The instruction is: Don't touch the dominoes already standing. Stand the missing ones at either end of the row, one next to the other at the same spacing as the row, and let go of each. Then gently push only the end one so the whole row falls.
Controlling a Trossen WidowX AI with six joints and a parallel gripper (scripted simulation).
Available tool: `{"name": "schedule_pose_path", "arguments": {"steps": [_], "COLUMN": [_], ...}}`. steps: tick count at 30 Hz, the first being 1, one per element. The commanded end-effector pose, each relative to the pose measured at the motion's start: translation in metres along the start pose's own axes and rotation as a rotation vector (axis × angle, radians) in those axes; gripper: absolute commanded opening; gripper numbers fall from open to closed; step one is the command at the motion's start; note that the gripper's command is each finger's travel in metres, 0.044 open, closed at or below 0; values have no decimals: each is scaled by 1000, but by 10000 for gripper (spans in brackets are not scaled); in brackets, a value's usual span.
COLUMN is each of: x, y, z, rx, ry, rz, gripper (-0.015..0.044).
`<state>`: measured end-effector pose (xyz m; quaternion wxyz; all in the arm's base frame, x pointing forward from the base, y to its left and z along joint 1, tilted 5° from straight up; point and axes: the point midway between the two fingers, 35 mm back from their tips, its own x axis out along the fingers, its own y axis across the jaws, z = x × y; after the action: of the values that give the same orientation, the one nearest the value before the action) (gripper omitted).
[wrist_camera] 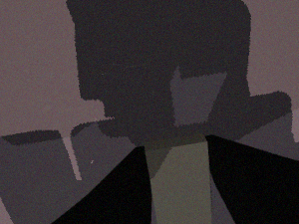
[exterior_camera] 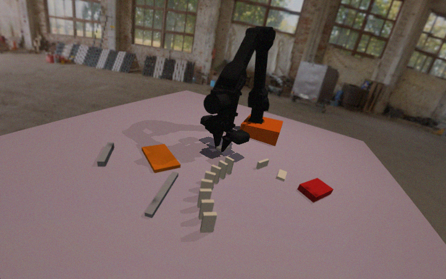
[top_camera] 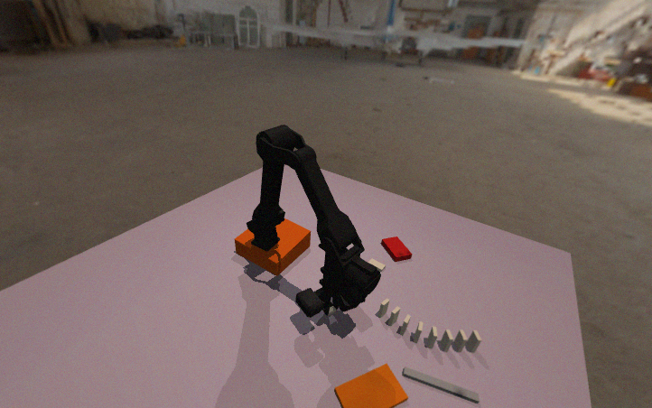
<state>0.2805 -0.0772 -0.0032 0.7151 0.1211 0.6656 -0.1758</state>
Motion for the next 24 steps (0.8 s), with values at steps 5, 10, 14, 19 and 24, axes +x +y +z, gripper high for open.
{"name": "schedule_pose_path", "arguments": {"steps": [5,10,14,19,24], "x": [0,-28,-75,-134,-160], "y": [1,1,2,3,3], "z": [0,1,2,3,3], "rx": [1,1,1,1,1], "ry": [1,1,1,0,0], "rz": [6,6,6,7,7], "gripper": [107,107,107,107,107]}}
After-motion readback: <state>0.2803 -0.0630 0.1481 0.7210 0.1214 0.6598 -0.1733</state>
